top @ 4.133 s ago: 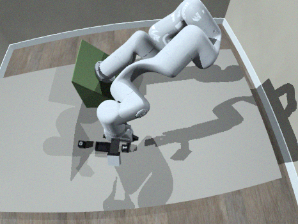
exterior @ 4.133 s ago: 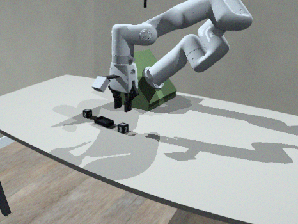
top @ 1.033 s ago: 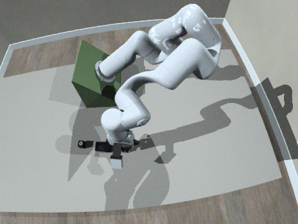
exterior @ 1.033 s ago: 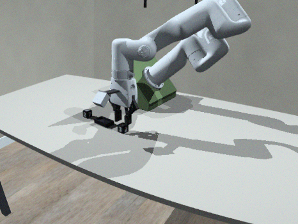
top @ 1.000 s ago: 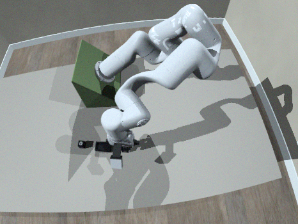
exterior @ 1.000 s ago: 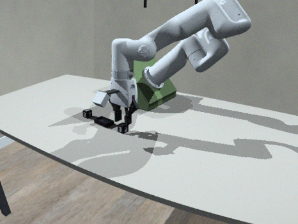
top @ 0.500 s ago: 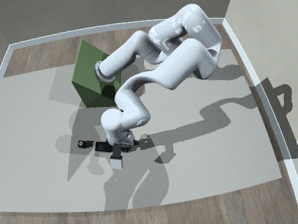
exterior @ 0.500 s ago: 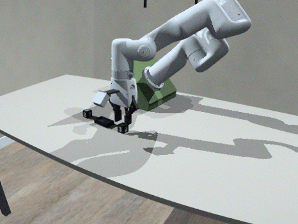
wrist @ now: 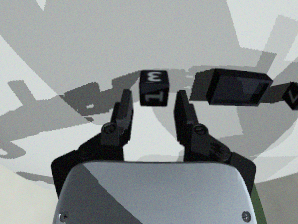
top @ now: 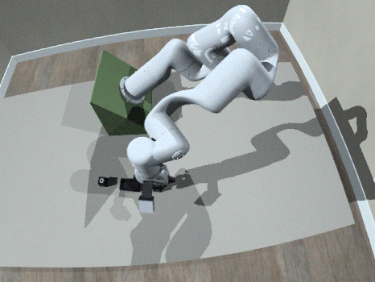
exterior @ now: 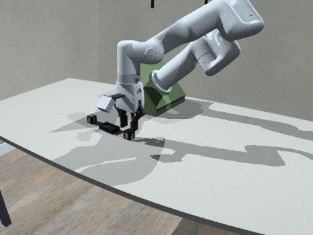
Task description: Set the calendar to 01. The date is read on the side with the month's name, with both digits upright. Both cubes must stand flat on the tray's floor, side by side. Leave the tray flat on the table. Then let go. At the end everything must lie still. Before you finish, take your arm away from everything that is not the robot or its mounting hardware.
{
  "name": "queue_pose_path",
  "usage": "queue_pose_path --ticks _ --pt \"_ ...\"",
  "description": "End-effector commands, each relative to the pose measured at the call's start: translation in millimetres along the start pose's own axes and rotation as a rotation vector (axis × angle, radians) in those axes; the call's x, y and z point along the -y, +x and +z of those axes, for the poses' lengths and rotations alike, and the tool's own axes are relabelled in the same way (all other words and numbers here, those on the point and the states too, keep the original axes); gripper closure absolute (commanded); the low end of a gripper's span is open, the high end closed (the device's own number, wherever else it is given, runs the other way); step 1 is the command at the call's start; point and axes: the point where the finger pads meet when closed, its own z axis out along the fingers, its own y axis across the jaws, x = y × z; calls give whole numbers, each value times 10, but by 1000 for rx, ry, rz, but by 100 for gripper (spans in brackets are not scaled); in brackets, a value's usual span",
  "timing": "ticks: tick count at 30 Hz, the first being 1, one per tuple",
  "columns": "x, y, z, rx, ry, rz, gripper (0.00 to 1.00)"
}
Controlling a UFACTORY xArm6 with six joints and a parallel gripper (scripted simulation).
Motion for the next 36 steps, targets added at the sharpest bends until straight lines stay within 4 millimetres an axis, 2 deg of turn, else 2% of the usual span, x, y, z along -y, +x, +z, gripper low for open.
queue_pose_path --ticks 1,27,36 --pt "1 10 -9 -3 0 -1 53" --pt "1 10 -7 -3 0 -1 53" --pt "1 11 76 -3 0 -1 53"
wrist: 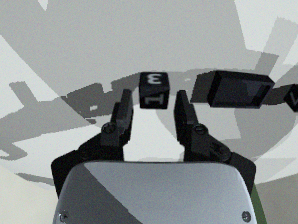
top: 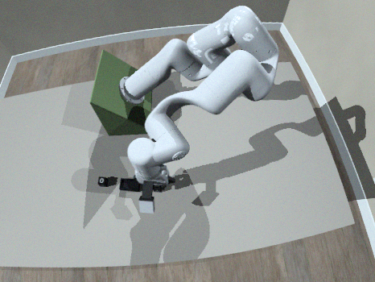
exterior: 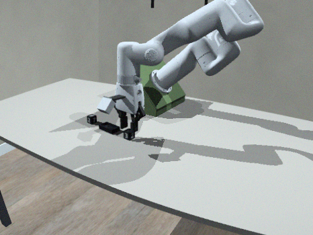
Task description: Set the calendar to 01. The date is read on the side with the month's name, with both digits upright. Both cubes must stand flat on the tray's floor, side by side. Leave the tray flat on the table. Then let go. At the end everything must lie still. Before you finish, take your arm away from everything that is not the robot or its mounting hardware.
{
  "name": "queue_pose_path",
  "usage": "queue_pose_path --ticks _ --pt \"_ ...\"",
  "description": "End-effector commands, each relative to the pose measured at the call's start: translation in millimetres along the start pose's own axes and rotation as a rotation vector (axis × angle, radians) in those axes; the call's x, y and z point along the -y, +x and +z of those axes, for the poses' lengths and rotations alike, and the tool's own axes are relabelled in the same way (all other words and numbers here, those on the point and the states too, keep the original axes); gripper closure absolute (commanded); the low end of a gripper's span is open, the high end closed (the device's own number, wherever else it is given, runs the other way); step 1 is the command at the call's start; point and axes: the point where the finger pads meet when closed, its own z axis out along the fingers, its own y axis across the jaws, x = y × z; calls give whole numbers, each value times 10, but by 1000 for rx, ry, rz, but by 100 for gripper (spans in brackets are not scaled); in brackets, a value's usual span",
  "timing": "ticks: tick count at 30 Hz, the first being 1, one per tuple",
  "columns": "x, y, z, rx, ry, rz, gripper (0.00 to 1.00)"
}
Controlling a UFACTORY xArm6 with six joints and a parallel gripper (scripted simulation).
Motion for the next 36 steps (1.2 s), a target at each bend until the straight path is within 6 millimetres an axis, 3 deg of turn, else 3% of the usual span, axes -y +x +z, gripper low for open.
queue_pose_path --ticks 1,15,36 --pt "1 10 33 -3 0 -1 53" --pt "1 11 201 -3 0 -1 53" --pt "1 11 210 -3 0 -1 53"
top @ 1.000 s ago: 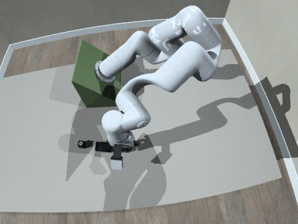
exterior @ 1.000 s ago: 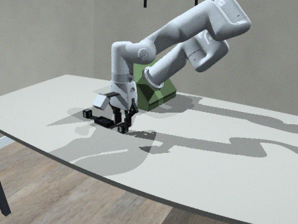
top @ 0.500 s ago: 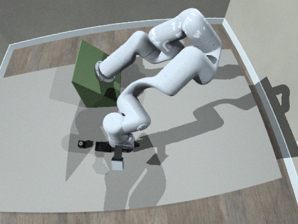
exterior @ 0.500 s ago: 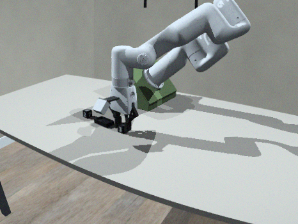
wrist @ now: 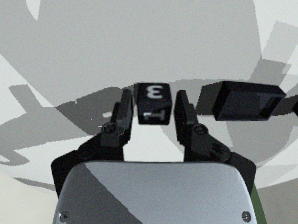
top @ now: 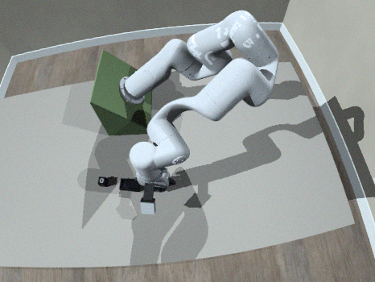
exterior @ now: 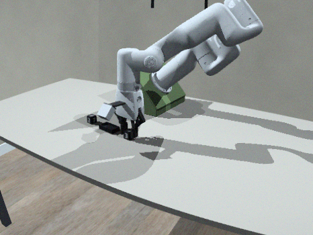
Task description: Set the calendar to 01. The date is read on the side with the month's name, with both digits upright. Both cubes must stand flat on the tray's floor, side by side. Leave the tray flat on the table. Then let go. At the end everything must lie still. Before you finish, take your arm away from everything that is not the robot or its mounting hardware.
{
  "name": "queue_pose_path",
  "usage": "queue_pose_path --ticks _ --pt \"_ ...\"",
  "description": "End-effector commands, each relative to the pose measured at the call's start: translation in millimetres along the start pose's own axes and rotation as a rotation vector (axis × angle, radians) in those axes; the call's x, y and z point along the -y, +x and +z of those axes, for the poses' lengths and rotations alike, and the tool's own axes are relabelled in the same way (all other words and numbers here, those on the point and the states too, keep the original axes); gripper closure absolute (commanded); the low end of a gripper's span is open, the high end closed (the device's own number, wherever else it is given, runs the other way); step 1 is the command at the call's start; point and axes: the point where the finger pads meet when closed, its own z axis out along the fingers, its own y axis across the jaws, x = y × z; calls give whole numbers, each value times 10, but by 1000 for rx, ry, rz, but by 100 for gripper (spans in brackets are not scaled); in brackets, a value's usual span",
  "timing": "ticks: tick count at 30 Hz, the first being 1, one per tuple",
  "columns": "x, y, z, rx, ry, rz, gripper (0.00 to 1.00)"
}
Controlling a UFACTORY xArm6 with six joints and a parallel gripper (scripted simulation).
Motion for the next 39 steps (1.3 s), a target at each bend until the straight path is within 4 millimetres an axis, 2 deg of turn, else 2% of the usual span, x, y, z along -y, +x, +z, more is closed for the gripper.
queue_pose_path --ticks 1,20,21,39 --pt "1 10 -8 -3 0 -1 53" --pt "1 10 -8 -3 0 -1 53" --pt "1 10 -8 -3 0 -1 73" --pt "1 10 -8 -3 0 -1 73"
